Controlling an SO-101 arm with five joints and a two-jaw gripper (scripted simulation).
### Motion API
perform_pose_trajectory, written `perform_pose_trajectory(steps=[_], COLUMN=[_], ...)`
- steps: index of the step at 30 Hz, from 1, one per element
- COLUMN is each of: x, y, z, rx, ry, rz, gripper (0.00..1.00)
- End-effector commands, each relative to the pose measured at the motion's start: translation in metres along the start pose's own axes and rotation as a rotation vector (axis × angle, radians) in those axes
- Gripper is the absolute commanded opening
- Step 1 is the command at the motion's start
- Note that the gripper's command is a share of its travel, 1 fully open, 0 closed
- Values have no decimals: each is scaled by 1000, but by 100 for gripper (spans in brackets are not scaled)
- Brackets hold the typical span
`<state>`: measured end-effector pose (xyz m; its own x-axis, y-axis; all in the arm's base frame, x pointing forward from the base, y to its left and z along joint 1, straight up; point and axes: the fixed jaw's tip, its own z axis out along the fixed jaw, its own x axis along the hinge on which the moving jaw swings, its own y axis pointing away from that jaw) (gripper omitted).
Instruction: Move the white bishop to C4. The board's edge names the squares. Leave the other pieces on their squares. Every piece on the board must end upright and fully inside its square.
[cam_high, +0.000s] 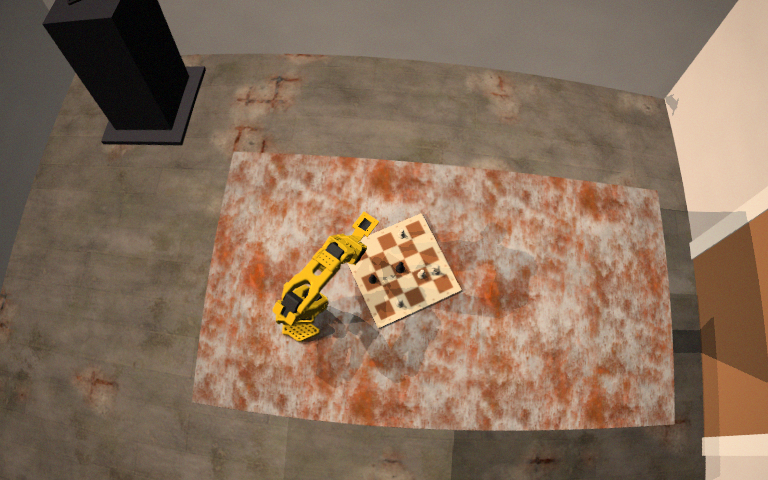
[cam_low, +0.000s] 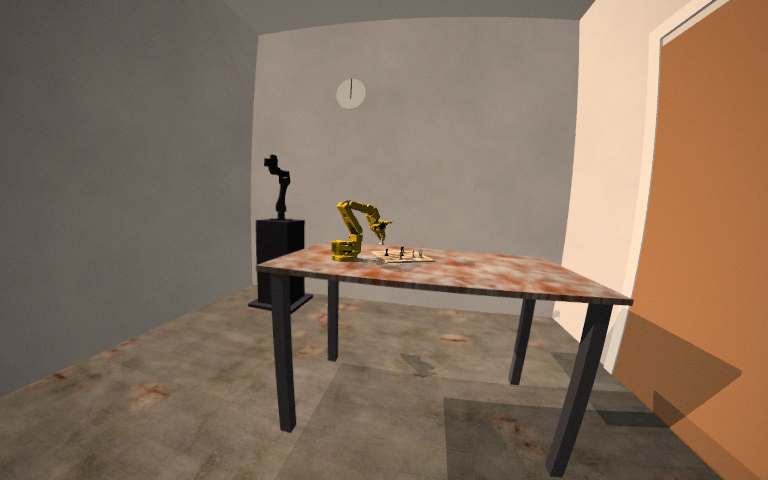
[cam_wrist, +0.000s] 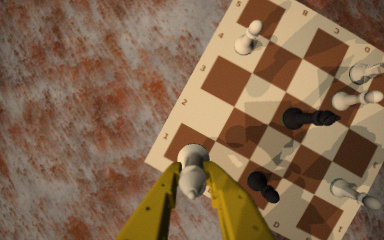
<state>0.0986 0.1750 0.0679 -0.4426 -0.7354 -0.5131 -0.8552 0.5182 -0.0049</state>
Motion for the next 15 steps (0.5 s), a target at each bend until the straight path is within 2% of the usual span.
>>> perform_pose_trajectory(steps=[1,15], x=[-4,-6], y=[-2,-2], z=[-6,-10], rx=[4,4], ry=[-6,-6], rz=[1,1], gripper=[0,0])
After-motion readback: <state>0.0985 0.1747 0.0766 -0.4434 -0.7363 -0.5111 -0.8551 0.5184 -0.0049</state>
